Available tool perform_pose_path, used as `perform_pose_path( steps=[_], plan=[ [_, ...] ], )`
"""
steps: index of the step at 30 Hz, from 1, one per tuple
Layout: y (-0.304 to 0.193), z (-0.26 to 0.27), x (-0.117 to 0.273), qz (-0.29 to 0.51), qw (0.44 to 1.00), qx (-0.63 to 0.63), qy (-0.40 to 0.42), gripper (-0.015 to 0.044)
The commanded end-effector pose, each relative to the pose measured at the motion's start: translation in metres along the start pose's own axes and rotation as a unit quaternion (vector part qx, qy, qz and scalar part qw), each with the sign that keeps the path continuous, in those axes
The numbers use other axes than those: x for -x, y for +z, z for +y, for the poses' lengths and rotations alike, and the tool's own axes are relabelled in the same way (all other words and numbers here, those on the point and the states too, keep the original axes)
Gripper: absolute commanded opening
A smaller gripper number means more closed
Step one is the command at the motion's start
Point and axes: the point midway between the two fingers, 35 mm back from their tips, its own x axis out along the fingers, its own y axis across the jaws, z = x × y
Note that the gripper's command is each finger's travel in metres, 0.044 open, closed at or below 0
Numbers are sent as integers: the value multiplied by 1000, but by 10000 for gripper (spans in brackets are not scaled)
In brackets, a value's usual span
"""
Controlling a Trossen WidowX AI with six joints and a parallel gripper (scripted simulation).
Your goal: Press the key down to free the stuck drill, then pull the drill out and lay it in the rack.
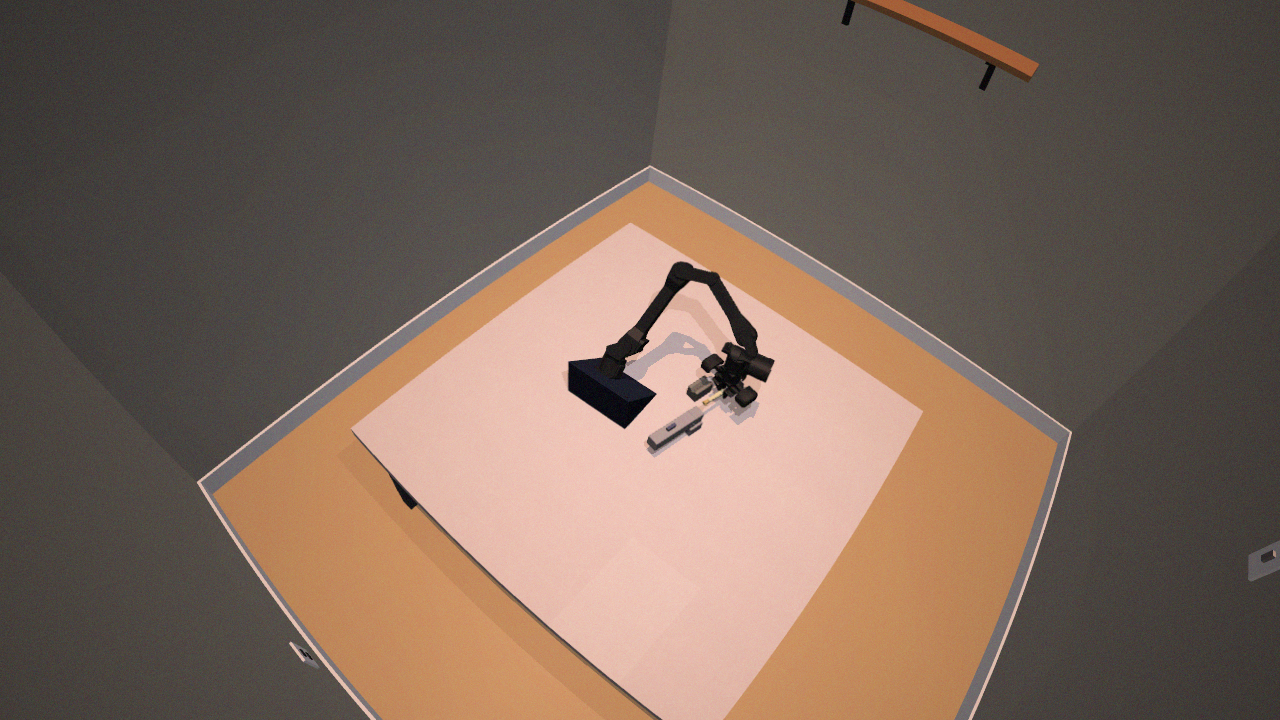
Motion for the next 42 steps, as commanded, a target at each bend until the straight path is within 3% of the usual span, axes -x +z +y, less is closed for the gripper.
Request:
perform_pose_path(
  steps=[1, 42],
  plan=[
    [1, -1, 3, -1, 1000, 3, -2, 0],
    [-3, -2, 14, -1, 1000, 3, -2, 0]
  ],
)
